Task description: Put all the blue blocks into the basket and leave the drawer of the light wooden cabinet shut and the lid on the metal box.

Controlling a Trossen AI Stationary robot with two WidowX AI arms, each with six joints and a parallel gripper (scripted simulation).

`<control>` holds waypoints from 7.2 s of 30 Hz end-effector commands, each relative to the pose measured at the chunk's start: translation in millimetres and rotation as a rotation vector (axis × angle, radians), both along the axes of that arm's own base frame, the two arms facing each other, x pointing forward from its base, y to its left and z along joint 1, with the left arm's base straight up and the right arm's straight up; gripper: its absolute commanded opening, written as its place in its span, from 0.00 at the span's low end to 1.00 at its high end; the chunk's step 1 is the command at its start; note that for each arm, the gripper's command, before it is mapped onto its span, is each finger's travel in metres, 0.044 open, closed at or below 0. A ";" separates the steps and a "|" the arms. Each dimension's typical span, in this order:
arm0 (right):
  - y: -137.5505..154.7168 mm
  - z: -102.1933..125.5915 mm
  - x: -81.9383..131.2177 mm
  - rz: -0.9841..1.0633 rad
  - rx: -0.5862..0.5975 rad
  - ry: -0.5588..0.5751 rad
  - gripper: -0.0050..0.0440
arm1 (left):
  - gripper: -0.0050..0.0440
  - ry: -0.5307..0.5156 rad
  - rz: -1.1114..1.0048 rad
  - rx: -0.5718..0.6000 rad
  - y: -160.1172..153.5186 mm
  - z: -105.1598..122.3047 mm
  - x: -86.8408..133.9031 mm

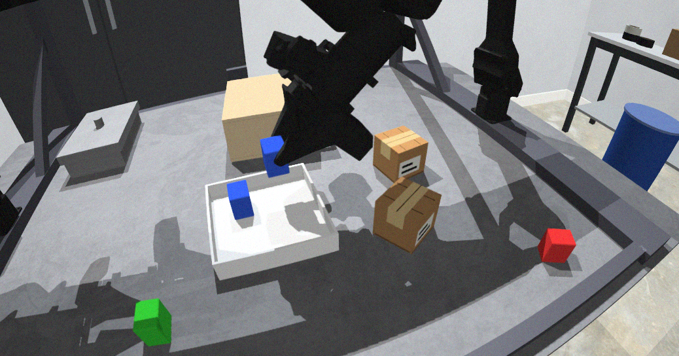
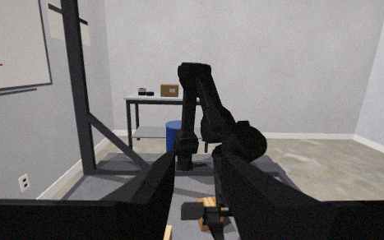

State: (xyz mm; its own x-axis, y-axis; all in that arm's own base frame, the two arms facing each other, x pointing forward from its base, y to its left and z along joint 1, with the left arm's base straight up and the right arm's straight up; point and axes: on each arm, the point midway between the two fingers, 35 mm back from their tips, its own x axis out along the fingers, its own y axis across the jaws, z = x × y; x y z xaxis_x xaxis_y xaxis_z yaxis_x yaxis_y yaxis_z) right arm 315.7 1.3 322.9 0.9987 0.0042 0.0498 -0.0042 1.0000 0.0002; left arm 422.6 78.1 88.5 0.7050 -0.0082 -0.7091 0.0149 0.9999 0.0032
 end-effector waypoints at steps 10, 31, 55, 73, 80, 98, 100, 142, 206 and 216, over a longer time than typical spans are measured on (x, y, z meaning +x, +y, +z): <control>-0.3 19.9 -4.9 -0.003 -0.002 -0.049 0.38 | 0.00 -0.021 -0.004 0.002 -1.8 -3.2 3.4; -0.3 19.9 -4.9 -0.003 -0.002 -0.049 0.38 | 0.00 -0.022 -0.001 0.002 -2.0 -21.5 3.3; -0.3 19.9 -4.9 -0.003 -0.002 -0.049 0.38 | 0.00 -0.037 -0.003 0.006 -0.7 -36.8 8.4; -0.3 19.9 -4.9 -0.003 -0.002 -0.049 0.38 | 0.55 -0.061 -0.003 0.012 -0.2 -33.3 10.3; -0.3 19.9 -4.9 -0.003 -0.002 -0.049 0.38 | 0.55 -0.063 -0.003 0.012 -0.2 -33.2 10.4; -0.3 19.9 -4.9 -0.003 -0.002 -0.049 0.38 | 0.55 -0.063 -0.003 0.012 -0.2 -33.1 10.4; -0.3 19.9 -4.9 -0.003 -0.002 -0.049 0.38 | 0.55 -0.063 -0.003 0.012 -0.2 -33.1 10.4; -0.3 19.9 -4.9 -0.003 -0.002 -0.049 0.38 | 0.55 -0.060 -0.004 0.016 1.5 8.7 -35.1; -2.9 17.1 -4.6 -0.010 -0.002 -0.044 0.38 | 0.39 0.080 0.403 -0.509 -111.6 85.8 -37.1; -2.9 17.1 -4.6 -0.010 -0.002 -0.044 0.38 | 0.39 0.249 0.586 -0.602 -133.5 74.3 -45.3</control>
